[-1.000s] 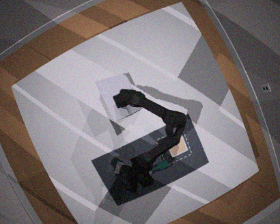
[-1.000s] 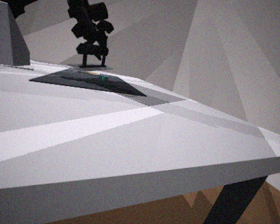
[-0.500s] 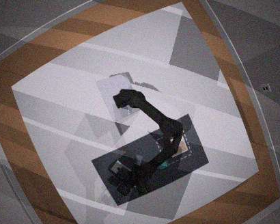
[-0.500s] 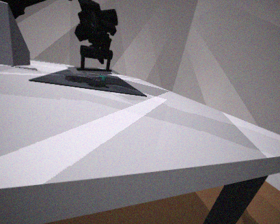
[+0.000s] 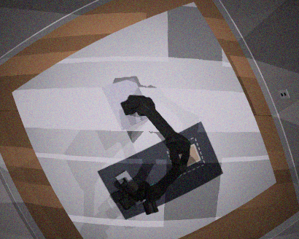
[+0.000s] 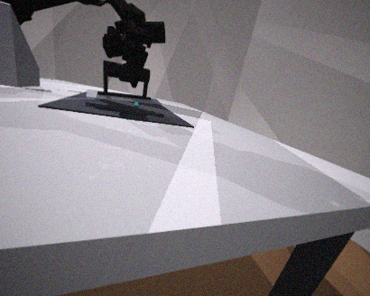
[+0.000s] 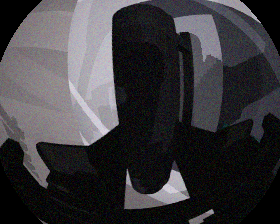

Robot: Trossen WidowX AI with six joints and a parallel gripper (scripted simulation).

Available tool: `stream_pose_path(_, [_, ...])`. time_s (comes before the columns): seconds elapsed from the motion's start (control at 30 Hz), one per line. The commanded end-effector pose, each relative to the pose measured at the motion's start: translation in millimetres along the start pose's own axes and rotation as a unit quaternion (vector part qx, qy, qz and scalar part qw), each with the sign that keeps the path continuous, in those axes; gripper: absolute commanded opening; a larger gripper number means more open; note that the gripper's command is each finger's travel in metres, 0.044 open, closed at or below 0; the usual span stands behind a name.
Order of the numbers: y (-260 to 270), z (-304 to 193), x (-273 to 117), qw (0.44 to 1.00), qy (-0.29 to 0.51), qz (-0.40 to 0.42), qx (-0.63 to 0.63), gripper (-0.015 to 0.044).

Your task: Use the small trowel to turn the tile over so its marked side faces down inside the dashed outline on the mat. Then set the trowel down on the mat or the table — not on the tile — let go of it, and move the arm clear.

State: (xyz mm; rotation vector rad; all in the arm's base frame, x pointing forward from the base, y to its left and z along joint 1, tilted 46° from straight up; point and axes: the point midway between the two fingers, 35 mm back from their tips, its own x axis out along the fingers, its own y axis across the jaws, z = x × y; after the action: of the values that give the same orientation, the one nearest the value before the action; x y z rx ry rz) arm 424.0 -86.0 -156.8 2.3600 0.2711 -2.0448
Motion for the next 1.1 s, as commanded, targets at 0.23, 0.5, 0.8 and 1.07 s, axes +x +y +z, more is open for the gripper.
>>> stream_pose_path(0.23, [18.7,4.0,9.3,0.994,-0.072,0.037,0.073,0.0])
stream_pose_path(0.5, [26.8,12.7,15.8,0.982,-0.13,0.066,0.122,0.0])
stream_pose_path(0.8, [33.6,21.8,19.2,0.965,-0.181,0.099,0.162,0.0])
stream_pose_path(1.07, [33.6,21.8,19.2,0.965,-0.181,0.099,0.162,0.0])
